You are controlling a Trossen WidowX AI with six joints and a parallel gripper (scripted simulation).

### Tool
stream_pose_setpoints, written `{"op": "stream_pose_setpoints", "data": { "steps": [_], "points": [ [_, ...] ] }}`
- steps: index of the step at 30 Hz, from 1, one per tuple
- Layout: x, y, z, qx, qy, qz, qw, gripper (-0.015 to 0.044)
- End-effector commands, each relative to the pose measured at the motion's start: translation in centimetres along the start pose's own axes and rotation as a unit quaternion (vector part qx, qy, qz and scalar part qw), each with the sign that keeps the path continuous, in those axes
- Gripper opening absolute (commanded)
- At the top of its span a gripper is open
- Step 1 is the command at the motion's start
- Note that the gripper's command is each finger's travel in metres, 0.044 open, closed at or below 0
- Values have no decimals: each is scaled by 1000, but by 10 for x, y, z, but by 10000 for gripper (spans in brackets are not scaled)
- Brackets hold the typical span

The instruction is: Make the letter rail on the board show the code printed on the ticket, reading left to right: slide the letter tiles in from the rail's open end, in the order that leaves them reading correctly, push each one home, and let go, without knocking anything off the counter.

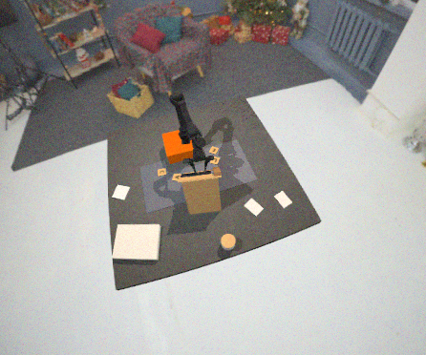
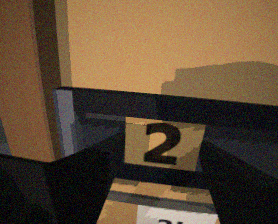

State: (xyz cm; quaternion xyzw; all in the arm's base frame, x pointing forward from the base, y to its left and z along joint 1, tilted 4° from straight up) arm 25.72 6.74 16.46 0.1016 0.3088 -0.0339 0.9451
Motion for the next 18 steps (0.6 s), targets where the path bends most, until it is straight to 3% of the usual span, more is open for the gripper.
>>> {"op": "stream_pose_setpoints", "data": {
  "steps": [1, 18],
  "points": [
    [0, 3, 1, 2, -1, -1, 1000, 0],
    [0, 13, 0, 2, -1, 0, 1000, 0]
  ]
}}
Point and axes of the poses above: the point midway between the two fingers, 35 mm back from their tips, its own x axis out along the fingers, its own y axis across the jaws, z = x × y, the point moved 8 cm from there along -x, back along the fingers, and after that the axes turned 7 degrees about x, right-handed, at the moved point
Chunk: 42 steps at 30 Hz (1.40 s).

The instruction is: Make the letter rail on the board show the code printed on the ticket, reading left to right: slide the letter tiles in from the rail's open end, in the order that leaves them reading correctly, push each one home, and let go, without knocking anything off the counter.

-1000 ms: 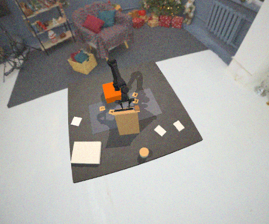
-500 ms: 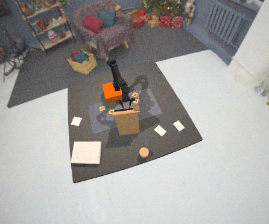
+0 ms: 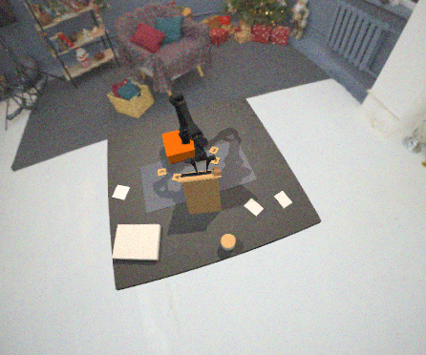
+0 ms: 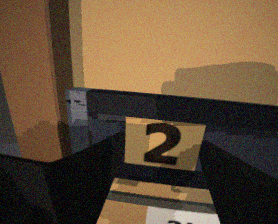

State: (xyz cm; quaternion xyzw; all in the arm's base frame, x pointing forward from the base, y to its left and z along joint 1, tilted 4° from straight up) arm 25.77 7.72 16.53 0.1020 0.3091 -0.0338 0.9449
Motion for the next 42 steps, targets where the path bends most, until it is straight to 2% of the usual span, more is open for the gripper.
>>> {"op": "stream_pose_setpoints", "data": {
  "steps": [1, 29, 40, 42],
  "points": [
    [0, 3, 1, 2, -1, -1, 1000, 0],
    [0, 18, -1, 3, -1, 0, 1000, 0],
    [-4, 16, -2, 3, -1, 0, 1000, 289],
    [-7, 17, -2, 3, -1, 0, 1000, 295]
  ]
}}
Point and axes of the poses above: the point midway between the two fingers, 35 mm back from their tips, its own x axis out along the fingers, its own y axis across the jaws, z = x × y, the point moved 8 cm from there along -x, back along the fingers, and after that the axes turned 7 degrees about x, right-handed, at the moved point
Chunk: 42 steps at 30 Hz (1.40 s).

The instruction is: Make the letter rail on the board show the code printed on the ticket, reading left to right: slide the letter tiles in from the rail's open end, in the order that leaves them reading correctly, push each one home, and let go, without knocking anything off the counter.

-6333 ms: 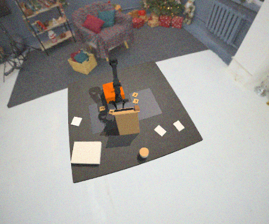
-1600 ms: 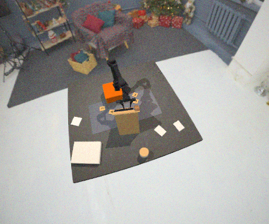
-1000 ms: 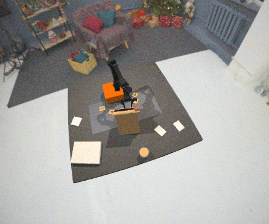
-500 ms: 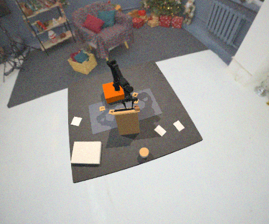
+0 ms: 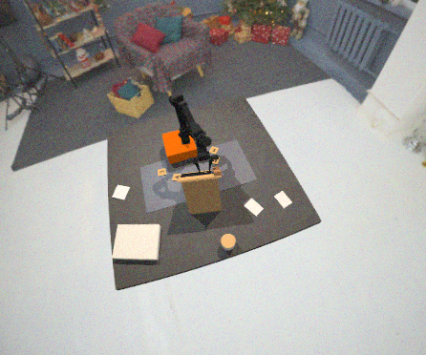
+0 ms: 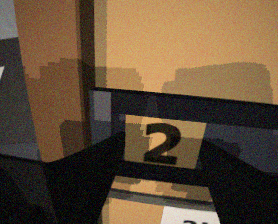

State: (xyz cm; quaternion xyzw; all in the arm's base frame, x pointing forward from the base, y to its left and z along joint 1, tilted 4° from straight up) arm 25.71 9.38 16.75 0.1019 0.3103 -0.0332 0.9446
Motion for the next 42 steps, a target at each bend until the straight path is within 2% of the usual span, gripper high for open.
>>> {"op": "stream_pose_setpoints", "data": {
  "steps": [1, 42],
  "points": [
    [-7, 0, 0, 3, -2, -1, 1000, 295],
    [-28, 2, -2, 3, -1, -1, 1000, 295]
  ]
}}
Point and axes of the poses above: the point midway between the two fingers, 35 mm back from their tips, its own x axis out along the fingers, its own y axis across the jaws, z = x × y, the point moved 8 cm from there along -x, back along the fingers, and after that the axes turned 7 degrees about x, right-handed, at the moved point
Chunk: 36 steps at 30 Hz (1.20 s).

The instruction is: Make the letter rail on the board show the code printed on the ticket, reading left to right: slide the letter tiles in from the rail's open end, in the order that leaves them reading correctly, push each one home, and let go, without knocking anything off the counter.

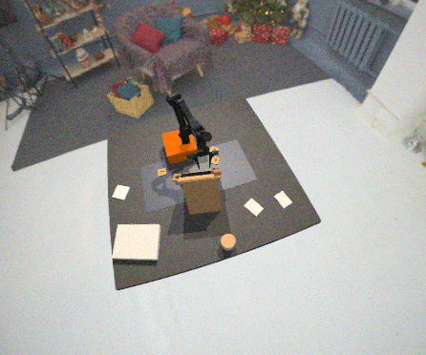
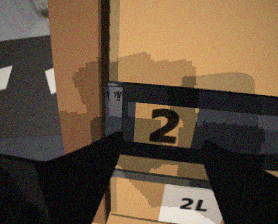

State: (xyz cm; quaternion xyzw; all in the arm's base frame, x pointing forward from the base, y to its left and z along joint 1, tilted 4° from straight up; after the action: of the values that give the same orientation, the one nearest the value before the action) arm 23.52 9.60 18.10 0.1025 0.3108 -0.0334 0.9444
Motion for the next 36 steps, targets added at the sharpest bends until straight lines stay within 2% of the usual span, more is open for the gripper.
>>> {"op": "stream_pose_setpoints", "data": {
  "steps": [1, 36],
  "points": [
    [-3, 0, 0, 3, -2, -1, 1000, 295],
    [-16, -1, 2, 3, -2, -1, 1000, 295]
  ]
}}
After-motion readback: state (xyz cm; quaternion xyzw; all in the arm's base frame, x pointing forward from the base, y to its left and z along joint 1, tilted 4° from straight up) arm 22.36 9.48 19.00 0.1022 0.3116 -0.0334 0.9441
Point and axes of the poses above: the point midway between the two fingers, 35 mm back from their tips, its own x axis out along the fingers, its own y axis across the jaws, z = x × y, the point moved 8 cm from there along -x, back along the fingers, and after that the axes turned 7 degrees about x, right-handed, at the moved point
